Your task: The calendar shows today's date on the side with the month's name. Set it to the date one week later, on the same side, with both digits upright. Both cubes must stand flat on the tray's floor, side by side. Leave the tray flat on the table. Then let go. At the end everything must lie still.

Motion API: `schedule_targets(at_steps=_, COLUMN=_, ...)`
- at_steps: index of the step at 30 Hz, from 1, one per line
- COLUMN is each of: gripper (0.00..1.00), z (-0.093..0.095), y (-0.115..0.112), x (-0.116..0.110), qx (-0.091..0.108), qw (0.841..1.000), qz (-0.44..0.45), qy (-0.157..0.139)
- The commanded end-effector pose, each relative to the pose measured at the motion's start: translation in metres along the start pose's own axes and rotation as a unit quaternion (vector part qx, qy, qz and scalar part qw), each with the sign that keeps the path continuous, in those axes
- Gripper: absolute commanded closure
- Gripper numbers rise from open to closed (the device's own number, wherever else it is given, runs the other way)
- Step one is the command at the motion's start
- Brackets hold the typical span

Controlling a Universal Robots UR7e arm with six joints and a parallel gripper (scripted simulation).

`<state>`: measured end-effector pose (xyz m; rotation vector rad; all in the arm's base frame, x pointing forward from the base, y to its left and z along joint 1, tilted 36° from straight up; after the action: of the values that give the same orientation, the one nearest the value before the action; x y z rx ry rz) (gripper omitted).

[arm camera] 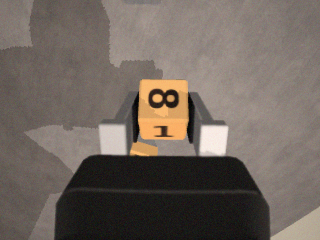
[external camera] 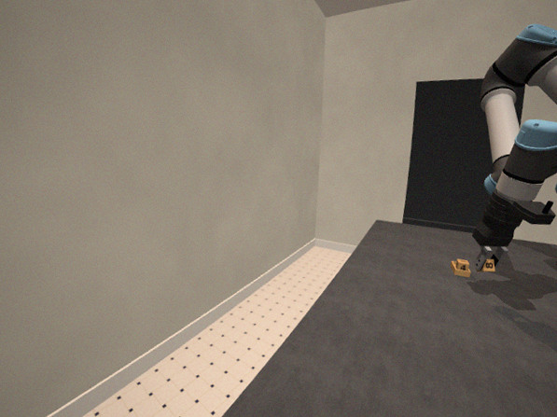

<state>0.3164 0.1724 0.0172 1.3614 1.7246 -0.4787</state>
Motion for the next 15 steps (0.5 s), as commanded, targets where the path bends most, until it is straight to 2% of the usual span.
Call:
schedule_targets(at_steps=1, gripper=0.43, z=-0.0009, y=0.0013, x=-0.0023, qx=0.001, qw=1.0, qz=0.0, qy=0.024)
schedule_targets(at_steps=6, gripper=0.43, z=-0.002, y=0.003, x=-0.0046, qx=-0.001, qw=0.999, qz=-0.001, qy=0.047)
schedule_targets(at_steps=15, gripper=0.43, z=-0.0018, y=0.0032, x=-0.0056, qx=0.001, qw=0.998, qz=-0.002, qy=0.057)
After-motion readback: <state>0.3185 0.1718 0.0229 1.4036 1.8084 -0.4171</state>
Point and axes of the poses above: the point where the finger pads meet when closed, its own z axis out along the fingers, its own y axis across the jaws, x = y × z, the point moved 4 cm from there along -z, back along the fingers, and after that the axes turned 10 degrees about z, right-handed, at the moved point
